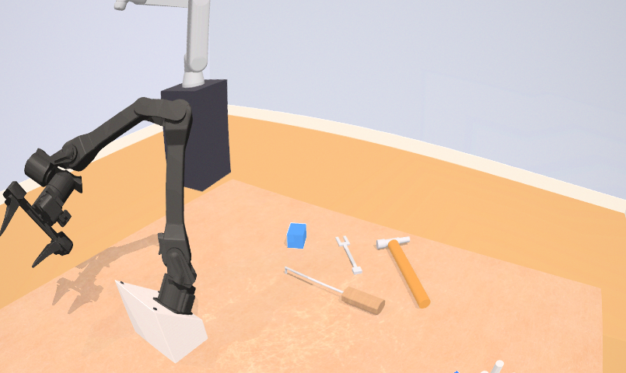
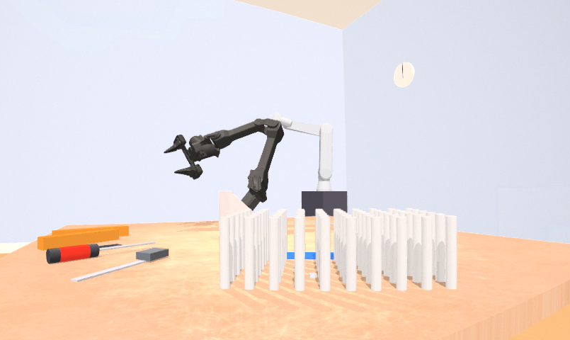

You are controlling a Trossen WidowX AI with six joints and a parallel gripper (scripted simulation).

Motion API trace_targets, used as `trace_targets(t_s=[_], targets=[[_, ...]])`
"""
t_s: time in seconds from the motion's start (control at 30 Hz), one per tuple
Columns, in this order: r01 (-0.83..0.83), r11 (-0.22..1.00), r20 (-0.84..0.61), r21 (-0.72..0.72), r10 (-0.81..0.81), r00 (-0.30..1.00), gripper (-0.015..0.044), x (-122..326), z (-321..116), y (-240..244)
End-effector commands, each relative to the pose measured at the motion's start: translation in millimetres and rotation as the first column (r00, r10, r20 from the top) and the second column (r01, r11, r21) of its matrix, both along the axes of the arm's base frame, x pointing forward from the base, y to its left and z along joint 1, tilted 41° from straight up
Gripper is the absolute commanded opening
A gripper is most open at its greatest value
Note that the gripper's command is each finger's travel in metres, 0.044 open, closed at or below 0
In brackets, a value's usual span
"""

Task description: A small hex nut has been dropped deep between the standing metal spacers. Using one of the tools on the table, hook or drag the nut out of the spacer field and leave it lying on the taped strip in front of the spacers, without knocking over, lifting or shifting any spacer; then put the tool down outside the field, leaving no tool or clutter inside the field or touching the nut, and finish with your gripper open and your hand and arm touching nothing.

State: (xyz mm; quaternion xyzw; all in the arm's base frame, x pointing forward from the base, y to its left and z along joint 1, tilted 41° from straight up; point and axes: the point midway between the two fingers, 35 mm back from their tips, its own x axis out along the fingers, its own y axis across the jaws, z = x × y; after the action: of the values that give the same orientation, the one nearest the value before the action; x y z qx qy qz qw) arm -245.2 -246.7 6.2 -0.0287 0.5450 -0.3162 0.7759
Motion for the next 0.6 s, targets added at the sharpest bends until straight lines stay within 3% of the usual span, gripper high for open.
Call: trace_targets(t_s=[0.0, 0.33, 0.57], targets=[[-0.019, 1.000, 0.015, 0.024, 0.019, 1.000, 0.0440, 36, 1, -33], [-0.072, 0.997, 0.105, 0.029, 0.068, 0.992, 0.0440, 173, 8, -108], [-0.127, 0.991, 0.220, 0.048, 0.113, 0.969, 0.0440, 290, 16, -117]])
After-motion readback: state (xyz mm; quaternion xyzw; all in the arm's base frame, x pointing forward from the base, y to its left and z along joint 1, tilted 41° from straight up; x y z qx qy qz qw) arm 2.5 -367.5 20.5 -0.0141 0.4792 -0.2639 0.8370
